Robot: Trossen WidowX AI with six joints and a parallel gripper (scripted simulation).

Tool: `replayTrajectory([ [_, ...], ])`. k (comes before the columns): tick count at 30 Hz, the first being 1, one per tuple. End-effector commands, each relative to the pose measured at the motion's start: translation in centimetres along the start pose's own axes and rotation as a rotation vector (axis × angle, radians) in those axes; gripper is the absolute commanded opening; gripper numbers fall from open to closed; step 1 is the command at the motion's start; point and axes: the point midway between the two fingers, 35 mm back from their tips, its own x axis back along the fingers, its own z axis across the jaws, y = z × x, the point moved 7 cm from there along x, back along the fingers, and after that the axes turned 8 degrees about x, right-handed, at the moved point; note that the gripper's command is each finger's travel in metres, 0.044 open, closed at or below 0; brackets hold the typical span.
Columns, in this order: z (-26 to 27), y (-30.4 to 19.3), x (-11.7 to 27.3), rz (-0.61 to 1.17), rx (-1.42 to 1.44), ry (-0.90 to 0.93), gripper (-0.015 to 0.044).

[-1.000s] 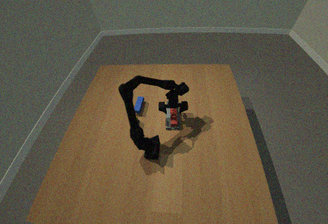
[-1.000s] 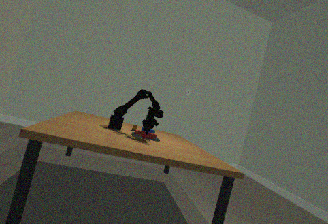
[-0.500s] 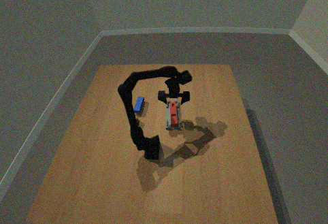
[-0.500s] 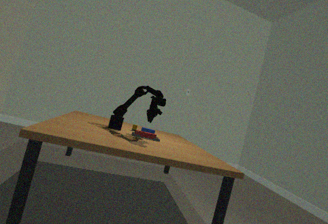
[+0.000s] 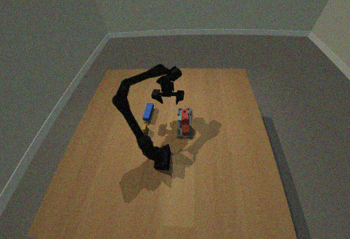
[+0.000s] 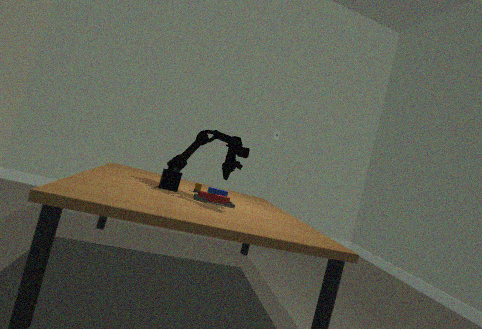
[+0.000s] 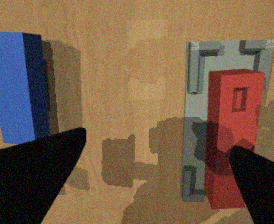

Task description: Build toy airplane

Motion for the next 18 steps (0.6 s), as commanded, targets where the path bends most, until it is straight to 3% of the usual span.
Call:
replayTrajectory([
  [1, 6.4, 1.6, 0.1, -0.012, 0.004, 0.006, 0.044],
  [7, 15.2, 1.8, -0.5, -0.007, 0.012, 0.042, 0.044],
  [12, 15.5, 1.8, -0.8, -0.006, 0.012, 0.043, 0.044],
  [18, 15.7, 1.8, -4.8, -0.007, 0.012, 0.045, 0.044],
])
